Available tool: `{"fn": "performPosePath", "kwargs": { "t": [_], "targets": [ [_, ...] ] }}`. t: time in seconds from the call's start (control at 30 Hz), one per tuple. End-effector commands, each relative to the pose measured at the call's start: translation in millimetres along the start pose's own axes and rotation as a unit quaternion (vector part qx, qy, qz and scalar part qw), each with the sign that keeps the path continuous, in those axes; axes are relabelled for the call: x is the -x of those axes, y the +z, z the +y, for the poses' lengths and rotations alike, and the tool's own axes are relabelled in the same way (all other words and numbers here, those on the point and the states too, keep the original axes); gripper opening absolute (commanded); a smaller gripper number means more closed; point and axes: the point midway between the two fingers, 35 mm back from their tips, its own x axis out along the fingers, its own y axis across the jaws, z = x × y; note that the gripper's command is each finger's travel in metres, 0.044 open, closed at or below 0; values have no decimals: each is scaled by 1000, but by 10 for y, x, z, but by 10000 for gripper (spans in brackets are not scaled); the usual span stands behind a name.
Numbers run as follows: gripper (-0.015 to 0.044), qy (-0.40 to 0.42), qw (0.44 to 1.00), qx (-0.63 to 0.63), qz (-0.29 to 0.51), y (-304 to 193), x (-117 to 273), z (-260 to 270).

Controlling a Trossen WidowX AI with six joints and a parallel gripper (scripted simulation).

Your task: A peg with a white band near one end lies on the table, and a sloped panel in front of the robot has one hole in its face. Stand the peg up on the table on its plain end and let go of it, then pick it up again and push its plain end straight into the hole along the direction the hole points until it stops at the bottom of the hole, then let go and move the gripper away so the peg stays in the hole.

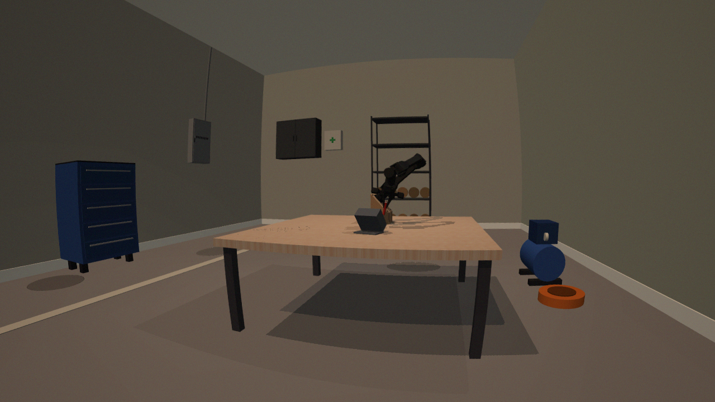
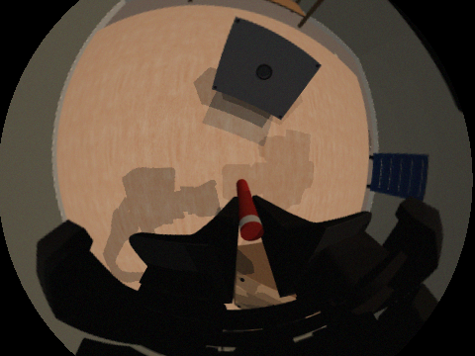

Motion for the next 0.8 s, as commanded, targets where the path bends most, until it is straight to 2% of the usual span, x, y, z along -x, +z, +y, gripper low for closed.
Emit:
{"fn": "performPosePath", "kwargs": {
  "t": [0.0,0.77],
  "targets": [
    [0,-13,999,23,-17,32,0,-25],
    [0,-69,986,119,-96,208,-1,-120]
  ]
}}
